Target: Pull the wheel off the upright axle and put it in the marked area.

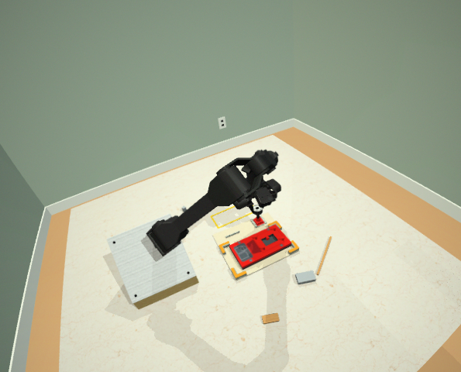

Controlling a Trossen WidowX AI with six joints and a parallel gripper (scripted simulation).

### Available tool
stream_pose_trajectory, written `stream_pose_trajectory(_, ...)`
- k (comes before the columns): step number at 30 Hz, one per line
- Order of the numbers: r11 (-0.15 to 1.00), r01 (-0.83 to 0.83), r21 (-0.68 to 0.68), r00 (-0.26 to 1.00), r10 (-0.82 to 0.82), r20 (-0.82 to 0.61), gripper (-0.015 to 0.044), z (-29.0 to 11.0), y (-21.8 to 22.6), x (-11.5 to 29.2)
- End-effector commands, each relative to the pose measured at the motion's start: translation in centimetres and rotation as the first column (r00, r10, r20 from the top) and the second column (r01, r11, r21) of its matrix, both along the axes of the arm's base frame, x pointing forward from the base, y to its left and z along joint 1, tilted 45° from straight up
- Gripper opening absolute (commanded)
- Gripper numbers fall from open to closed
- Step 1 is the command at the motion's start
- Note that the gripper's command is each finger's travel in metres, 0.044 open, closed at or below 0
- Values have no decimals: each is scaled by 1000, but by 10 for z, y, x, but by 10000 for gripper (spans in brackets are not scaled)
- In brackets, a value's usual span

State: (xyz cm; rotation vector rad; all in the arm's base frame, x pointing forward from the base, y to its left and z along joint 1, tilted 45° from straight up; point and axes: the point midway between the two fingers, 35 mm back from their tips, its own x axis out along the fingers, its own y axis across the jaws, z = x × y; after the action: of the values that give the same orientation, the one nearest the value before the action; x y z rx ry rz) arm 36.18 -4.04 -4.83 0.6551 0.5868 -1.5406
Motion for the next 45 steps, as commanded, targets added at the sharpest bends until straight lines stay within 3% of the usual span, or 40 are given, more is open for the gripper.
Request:
stream_pose_trajectory(1, 1000, 1, 5, 1000, -1, 4, 0, 6, 6, 1)
stream_pose_trajectory(8, 1000, 0, 5, 1000, 0, 4, 0, 26, 26, -2)
stream_pose_trajectory(29, 1000, 0, 12, 1000, 0, 4, 0, -49, 106, -51)
stream_pose_trajectory(45, 1000, -1, 12, 1000, 1, 4, 0, -80, 78, -51)
